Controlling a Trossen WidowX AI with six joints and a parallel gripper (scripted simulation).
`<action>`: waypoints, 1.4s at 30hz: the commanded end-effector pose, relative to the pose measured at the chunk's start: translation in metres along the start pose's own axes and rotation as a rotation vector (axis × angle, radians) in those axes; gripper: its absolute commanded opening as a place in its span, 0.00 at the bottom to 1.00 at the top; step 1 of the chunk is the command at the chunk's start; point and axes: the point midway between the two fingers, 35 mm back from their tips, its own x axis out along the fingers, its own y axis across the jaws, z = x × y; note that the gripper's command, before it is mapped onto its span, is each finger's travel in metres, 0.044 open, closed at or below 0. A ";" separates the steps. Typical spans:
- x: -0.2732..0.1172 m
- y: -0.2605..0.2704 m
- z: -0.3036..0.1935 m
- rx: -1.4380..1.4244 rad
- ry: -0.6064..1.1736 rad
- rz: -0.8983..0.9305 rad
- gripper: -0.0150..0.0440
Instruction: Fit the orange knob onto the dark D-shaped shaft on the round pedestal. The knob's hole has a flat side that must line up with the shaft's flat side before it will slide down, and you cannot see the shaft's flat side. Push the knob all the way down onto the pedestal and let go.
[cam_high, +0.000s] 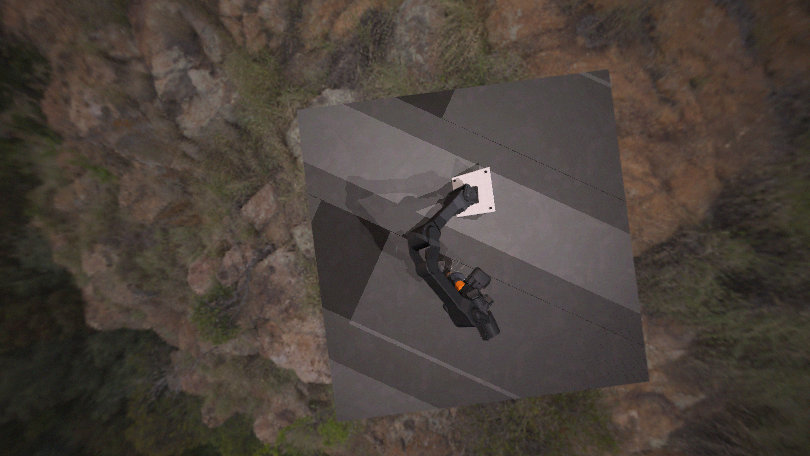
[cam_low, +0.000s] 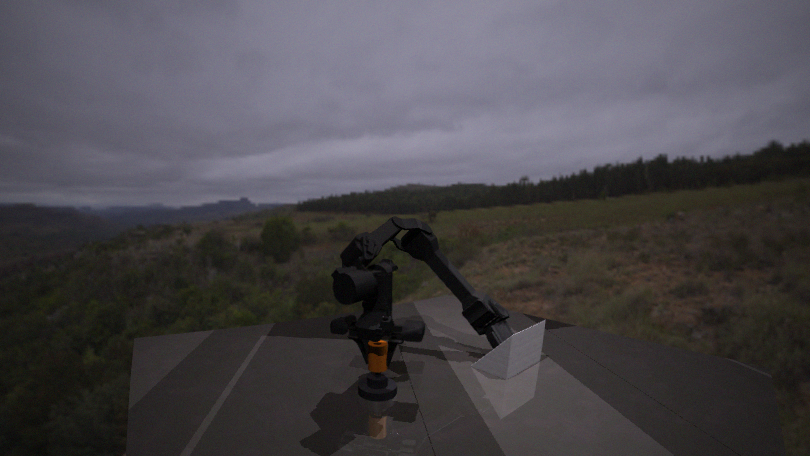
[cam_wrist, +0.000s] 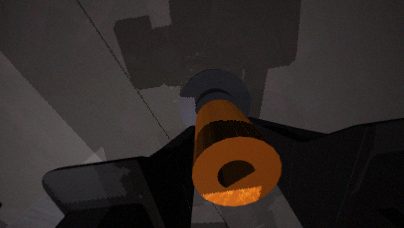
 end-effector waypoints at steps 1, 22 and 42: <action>-0.004 0.002 0.000 -0.001 -0.002 -0.003 0.25; -0.003 -0.001 0.001 -0.211 -0.002 -0.003 0.25; -0.003 -0.001 0.000 -0.211 -0.002 -0.003 0.25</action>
